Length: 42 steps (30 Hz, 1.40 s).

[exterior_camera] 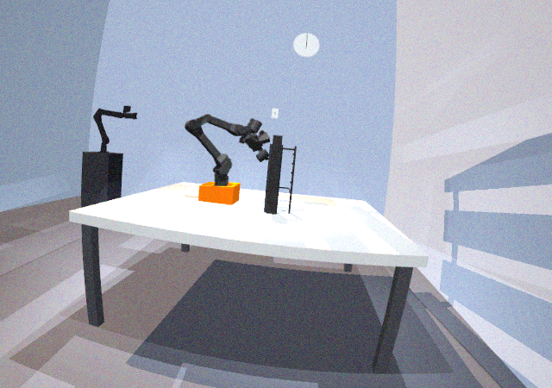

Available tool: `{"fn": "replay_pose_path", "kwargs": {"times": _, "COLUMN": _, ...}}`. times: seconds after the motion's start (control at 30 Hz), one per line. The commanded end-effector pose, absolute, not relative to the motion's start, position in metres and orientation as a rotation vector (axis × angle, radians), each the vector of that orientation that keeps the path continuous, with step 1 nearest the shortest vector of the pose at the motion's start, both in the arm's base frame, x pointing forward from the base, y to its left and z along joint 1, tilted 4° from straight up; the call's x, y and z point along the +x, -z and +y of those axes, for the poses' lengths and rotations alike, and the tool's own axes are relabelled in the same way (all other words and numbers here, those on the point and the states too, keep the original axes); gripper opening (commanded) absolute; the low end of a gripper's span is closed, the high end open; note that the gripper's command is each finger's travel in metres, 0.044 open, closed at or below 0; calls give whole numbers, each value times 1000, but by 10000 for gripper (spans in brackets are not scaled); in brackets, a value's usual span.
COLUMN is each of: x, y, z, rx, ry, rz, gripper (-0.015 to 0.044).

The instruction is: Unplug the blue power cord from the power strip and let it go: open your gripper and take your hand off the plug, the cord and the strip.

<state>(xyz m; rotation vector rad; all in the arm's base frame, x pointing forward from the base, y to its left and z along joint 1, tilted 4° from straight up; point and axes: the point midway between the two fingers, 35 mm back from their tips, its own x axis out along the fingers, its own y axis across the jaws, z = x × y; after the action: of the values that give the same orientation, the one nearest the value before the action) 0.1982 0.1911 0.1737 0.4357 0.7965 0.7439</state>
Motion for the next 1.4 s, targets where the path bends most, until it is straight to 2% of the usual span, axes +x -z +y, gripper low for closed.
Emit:
{"fn": "replay_pose_path", "kwargs": {"times": 0.0, "x": 199, "y": -173, "z": 190, "rx": 422, "ry": -740, "rz": 796, "gripper": 374}}
{"fn": "replay_pose_path", "kwargs": {"times": 0.27, "x": 245, "y": -143, "z": 137, "rx": -214, "ry": -663, "rz": 853, "gripper": 164}}
{"fn": "replay_pose_path", "kwargs": {"times": 0.53, "x": 266, "y": -116, "z": 64, "rx": -843, "ry": -827, "rz": 1057, "gripper": 160}}
{"fn": "replay_pose_path", "kwargs": {"times": 0.77, "x": 266, "y": -107, "z": 25, "rx": -1096, "ry": -1040, "rz": 1162, "gripper": 160}}
{"fn": "replay_pose_path", "kwargs": {"times": 0.97, "x": 261, "y": -102, "z": -6, "rx": -1251, "ry": -1285, "rz": 1217, "gripper": 160}}
{"fn": "replay_pose_path", "kwargs": {"times": 1.37, "x": 261, "y": -102, "z": -7, "rx": -1256, "ry": -1296, "rz": 1218, "gripper": 160}}
